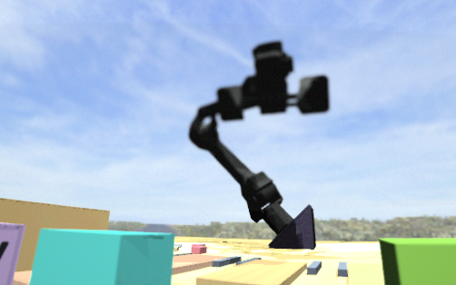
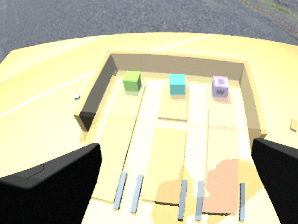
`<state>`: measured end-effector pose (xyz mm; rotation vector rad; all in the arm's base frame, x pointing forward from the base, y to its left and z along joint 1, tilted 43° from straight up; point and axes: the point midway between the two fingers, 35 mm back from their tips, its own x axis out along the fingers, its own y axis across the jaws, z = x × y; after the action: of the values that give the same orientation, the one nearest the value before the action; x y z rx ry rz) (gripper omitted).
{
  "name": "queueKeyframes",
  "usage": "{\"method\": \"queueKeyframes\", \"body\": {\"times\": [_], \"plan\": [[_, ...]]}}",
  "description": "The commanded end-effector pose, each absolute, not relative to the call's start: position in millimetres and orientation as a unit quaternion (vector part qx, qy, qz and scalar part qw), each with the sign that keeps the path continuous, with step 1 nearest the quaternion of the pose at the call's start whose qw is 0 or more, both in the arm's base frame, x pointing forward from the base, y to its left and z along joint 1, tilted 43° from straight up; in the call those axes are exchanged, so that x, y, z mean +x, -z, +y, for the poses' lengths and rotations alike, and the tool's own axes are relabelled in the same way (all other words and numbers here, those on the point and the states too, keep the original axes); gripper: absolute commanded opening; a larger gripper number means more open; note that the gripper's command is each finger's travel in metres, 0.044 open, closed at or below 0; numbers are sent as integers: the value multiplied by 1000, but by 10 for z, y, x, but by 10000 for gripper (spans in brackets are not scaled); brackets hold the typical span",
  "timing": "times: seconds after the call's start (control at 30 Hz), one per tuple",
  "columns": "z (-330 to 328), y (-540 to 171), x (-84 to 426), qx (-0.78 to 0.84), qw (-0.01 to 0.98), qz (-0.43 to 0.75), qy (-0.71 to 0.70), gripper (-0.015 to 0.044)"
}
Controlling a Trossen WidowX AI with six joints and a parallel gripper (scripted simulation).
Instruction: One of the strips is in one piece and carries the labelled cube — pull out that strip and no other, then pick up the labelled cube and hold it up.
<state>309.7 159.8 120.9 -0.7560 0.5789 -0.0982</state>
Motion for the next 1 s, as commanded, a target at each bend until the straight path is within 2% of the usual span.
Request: {"method": "queueKeyframes", "body": {"times": [0.0, 0.03, 0.27, 0.53, 0.67, 0.97], "plan": [[1575, -1198, 3096, -362, 888, 279, 52, 400], [1575, -1198, 3096, -362, 888, 279, 52, 400], [1283, -1049, 3425, -343, 844, 398, 109, 216], [640, -908, 3661, -280, 743, 568, 216, 6], [339, -897, 3667, -244, 687, 630, 267, 0], [283, -887, 3697, -242, 684, 633, 269, 0]]}}
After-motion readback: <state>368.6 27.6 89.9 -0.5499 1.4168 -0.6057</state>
